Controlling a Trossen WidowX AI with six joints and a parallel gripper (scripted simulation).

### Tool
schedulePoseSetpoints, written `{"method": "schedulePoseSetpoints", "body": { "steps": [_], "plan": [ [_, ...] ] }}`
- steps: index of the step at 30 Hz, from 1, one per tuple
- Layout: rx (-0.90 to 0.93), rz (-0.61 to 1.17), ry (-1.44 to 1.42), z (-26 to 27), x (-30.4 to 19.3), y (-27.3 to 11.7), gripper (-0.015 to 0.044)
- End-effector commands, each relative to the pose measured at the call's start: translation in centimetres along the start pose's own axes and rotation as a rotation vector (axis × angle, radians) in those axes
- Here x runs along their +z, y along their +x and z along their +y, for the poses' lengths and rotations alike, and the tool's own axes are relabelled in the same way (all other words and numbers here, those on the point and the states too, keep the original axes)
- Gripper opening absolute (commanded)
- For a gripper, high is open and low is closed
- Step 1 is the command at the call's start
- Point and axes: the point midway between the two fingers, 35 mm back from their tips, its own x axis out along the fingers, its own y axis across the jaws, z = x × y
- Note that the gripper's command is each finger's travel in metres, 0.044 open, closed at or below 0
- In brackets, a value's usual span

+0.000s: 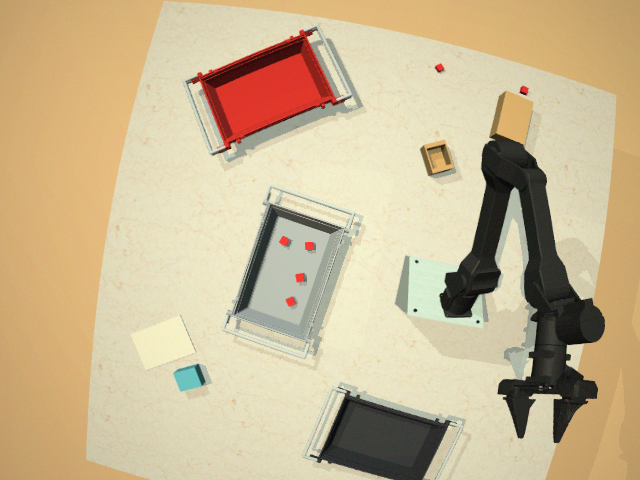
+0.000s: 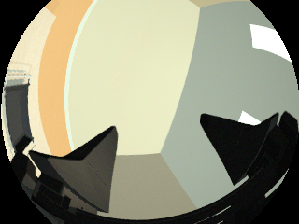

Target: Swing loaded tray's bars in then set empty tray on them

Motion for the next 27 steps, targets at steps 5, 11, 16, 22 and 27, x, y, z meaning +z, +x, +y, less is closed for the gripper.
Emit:
{"method": "schedulePoseSetpoints", "body": {
  "steps": [5, 11, 16, 22, 27],
  "plan": [
    [0.000, 0.000, 0.000, 0.0, 0.0, 0.0, 0.0269],
    [0.110, 0.096, 0.174, 1.5, -3.3, 2.3, 0.0111],
    [0.297, 0.323, 0.532, 5.6, -10.2, 5.7, 0.0081],
    [0.413, 0.589, 0.894, 10.7, -17.2, 7.4, 0.0081],
    [0.469, 0.814, 1.157, 15.2, -22.1, 7.6, 0.0081]
  ]
}}
